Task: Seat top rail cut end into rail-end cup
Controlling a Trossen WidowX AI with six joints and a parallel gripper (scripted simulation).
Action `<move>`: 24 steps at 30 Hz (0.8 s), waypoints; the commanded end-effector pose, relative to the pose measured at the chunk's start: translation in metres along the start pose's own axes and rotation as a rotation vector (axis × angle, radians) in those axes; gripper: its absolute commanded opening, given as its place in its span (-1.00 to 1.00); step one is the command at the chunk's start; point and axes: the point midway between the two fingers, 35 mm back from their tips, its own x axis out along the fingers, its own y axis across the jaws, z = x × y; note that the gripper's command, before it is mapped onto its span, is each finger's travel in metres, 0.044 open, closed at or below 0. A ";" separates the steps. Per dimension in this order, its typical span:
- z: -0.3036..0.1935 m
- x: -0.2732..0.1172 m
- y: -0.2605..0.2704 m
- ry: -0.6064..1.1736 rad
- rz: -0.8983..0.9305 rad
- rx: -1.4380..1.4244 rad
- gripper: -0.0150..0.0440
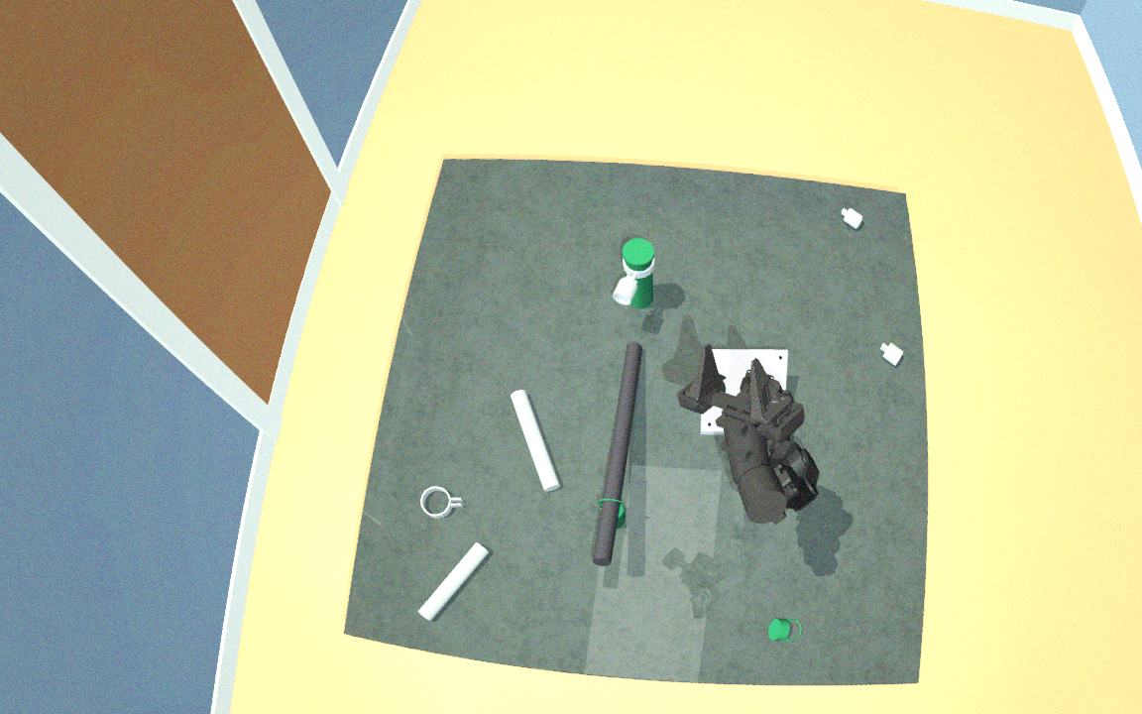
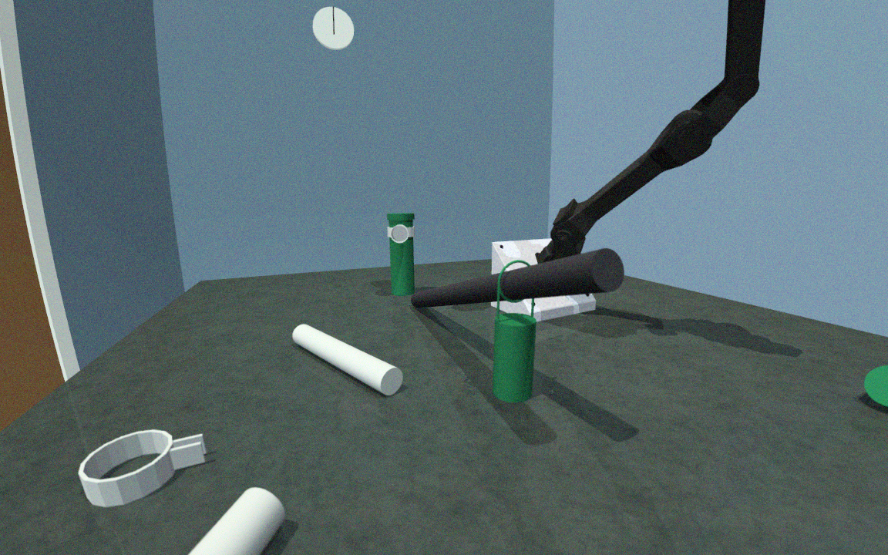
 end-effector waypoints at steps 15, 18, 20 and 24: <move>0.046 0.041 -0.207 0.268 -0.629 -0.964 1.00; 0.062 0.036 -0.248 0.394 -0.754 -1.126 1.00; 0.072 0.031 -0.272 0.480 -0.824 -1.213 1.00; 0.091 0.017 -0.313 0.666 -0.944 -1.350 1.00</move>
